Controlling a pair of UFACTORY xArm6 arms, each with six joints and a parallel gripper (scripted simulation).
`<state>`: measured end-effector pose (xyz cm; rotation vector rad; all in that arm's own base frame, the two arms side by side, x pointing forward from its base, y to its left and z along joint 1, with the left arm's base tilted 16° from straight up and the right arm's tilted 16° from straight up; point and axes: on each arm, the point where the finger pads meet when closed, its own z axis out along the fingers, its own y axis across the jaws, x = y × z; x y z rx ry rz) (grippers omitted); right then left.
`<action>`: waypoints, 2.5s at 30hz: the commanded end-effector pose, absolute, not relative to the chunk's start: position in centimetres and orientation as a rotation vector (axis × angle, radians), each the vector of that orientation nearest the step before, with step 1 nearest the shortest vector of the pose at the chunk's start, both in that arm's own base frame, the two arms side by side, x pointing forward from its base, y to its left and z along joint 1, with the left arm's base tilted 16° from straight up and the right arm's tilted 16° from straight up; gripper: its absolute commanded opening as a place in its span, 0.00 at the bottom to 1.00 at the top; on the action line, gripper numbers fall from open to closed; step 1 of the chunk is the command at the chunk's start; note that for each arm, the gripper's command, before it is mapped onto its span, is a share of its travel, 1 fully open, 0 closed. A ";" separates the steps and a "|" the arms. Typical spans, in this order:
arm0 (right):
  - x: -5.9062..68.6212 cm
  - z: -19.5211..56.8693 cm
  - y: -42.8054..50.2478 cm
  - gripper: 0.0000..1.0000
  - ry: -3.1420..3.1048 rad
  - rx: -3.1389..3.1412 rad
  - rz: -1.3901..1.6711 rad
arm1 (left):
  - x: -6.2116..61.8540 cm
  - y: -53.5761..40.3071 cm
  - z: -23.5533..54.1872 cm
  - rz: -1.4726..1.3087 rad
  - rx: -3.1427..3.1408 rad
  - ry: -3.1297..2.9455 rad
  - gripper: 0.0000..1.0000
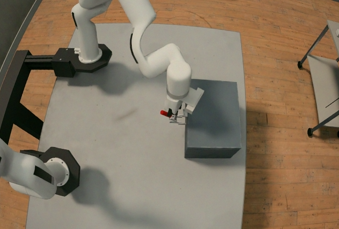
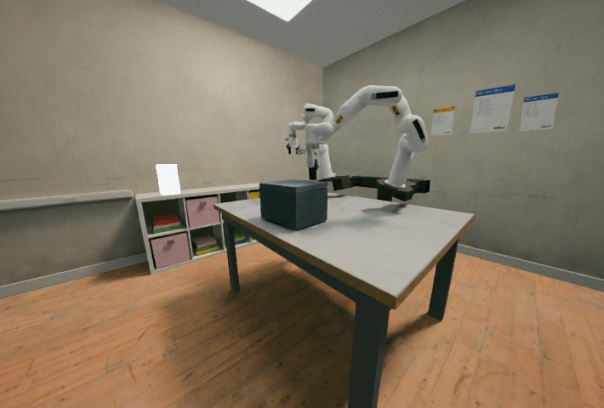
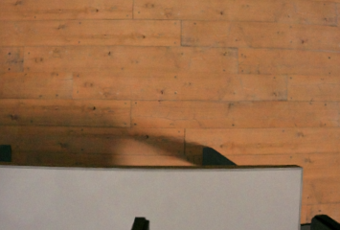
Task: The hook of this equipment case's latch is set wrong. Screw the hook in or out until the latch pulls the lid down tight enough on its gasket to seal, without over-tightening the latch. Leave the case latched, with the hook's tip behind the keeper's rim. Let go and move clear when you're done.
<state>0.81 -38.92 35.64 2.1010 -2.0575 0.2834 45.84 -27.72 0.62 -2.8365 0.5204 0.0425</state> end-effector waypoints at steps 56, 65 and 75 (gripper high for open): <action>0.8 35.8 -39.0 1.00 -2.055 2.098 0.288 | 46.0 -27.9 0.9 -0.355 -1.861 -2.330 0.24; 0.8 35.8 -39.0 1.00 -2.055 2.098 0.288 | 46.0 -27.9 0.9 -0.386 -1.512 -2.608 0.24; 0.8 35.8 -39.0 1.00 -2.055 2.098 0.288 | 46.0 -27.9 0.9 -0.406 -1.204 -2.795 0.24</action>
